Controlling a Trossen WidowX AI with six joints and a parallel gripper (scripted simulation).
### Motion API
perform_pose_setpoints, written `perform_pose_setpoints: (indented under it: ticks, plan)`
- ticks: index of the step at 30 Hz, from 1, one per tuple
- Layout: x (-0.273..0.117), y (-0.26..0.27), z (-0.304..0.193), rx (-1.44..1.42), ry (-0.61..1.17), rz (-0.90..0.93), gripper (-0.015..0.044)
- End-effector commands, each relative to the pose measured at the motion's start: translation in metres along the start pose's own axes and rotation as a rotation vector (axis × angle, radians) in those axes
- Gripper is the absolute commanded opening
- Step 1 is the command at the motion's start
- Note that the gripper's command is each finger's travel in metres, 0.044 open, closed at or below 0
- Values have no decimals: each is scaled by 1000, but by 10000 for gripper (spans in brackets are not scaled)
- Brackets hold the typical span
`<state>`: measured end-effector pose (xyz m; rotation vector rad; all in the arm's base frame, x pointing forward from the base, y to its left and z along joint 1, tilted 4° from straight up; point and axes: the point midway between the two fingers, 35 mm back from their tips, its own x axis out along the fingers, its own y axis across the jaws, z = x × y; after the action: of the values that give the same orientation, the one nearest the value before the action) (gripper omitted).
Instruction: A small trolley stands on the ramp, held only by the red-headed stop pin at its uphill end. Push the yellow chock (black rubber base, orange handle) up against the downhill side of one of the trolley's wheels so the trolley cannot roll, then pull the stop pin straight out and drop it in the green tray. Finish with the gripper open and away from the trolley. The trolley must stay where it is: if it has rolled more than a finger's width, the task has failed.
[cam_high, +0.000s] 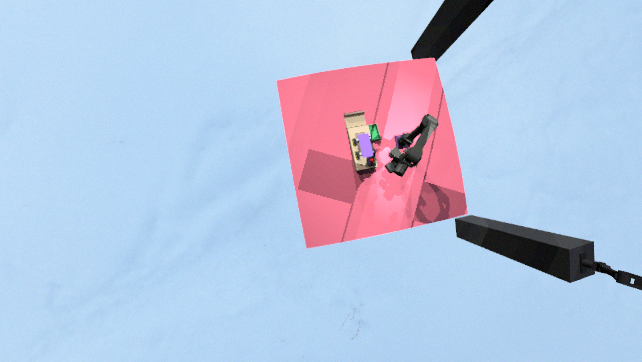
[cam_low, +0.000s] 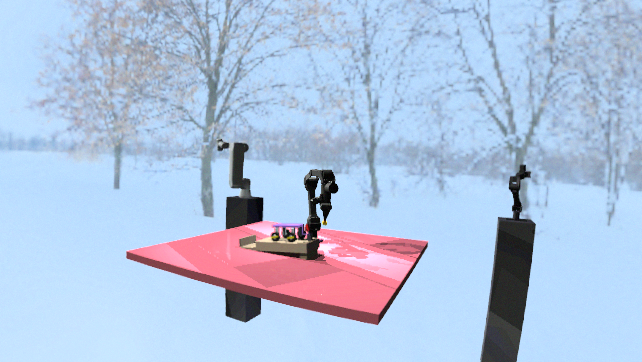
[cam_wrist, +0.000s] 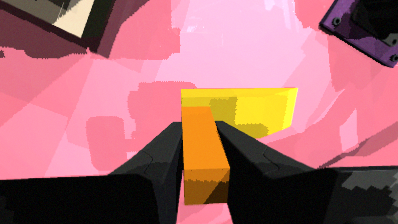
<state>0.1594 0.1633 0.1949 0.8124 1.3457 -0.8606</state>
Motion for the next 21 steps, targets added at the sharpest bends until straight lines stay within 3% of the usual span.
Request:
perform_pose_setpoints:
  ticks: [1, 9, 21]
  plan:
    - [0, 0, 1, 146, -5, 0, 0]
    - [0, 0, 1, 394, -5, 0, 0]
    - [1, -2, 14, 432, -6, 0, 0]
